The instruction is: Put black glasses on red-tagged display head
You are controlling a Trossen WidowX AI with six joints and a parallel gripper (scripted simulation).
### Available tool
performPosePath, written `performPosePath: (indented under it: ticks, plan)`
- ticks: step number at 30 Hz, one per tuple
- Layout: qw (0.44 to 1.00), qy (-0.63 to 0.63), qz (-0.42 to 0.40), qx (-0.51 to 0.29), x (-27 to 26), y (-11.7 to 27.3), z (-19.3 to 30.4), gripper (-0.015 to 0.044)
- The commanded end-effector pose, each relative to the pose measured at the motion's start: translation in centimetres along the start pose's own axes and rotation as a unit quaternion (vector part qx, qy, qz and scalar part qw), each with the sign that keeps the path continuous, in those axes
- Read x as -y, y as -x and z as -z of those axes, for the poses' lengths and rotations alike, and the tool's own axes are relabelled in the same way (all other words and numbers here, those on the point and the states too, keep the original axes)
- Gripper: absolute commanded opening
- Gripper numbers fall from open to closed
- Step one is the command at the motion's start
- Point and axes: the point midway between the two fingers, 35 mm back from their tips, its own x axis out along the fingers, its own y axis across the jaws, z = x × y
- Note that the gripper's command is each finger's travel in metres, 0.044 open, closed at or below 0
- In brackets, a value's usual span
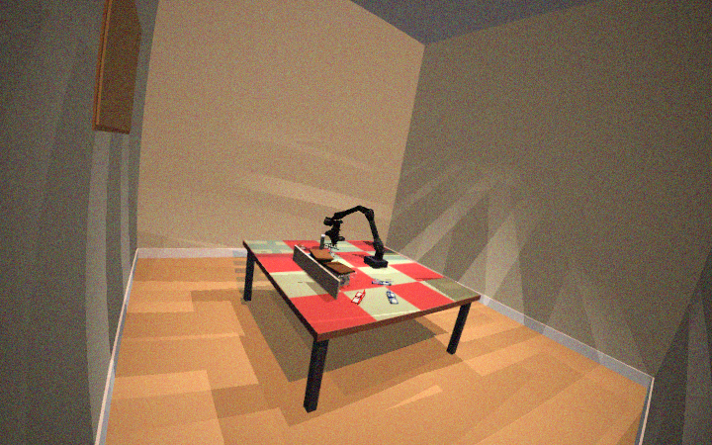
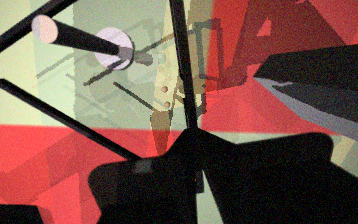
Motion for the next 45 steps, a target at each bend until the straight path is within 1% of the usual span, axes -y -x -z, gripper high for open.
performPosePath:
  ticks: [1, 25, 45]
  plan:
    - [1.000, 0.001, 0.003, -0.002, 0.3, 0.1, 0.5, 0.0000]
    - [1.000, 0.001, 0.003, -0.003, 0.7, 0.1, 2.2, 0.0000]
    - [1.000, 0.001, 0.003, -0.003, 0.7, 0.1, 1.6, 0.0000]
